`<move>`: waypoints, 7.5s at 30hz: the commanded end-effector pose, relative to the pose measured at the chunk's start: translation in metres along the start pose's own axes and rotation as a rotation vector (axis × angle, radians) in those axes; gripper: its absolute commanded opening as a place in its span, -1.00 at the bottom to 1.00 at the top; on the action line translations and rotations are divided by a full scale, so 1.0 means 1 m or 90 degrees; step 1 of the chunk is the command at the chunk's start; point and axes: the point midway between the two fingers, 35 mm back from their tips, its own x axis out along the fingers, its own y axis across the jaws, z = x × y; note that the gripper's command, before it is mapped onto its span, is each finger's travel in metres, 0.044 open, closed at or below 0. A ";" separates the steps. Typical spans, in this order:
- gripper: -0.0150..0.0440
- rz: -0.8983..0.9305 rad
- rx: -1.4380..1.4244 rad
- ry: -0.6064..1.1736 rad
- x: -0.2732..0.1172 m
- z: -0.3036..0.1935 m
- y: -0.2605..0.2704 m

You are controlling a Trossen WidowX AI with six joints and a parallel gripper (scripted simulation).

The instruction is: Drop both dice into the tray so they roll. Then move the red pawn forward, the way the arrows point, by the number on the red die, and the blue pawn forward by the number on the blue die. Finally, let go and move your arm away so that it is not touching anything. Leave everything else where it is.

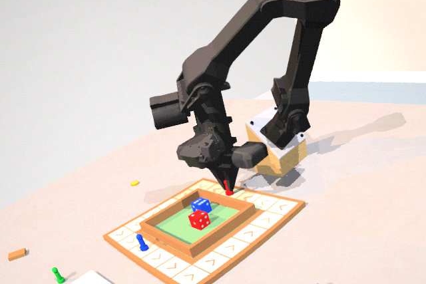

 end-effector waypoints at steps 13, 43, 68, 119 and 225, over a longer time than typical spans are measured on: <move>0.84 -0.001 -0.001 -0.001 -0.001 0.000 0.000; 0.19 0.004 0.090 -0.002 -0.055 0.222 -0.021; 0.19 0.005 0.091 -0.003 -0.019 0.224 -0.021; -0.49 0.001 0.091 -0.003 -0.099 0.231 -0.028; 0.84 0.008 0.095 0.002 -0.051 0.106 0.125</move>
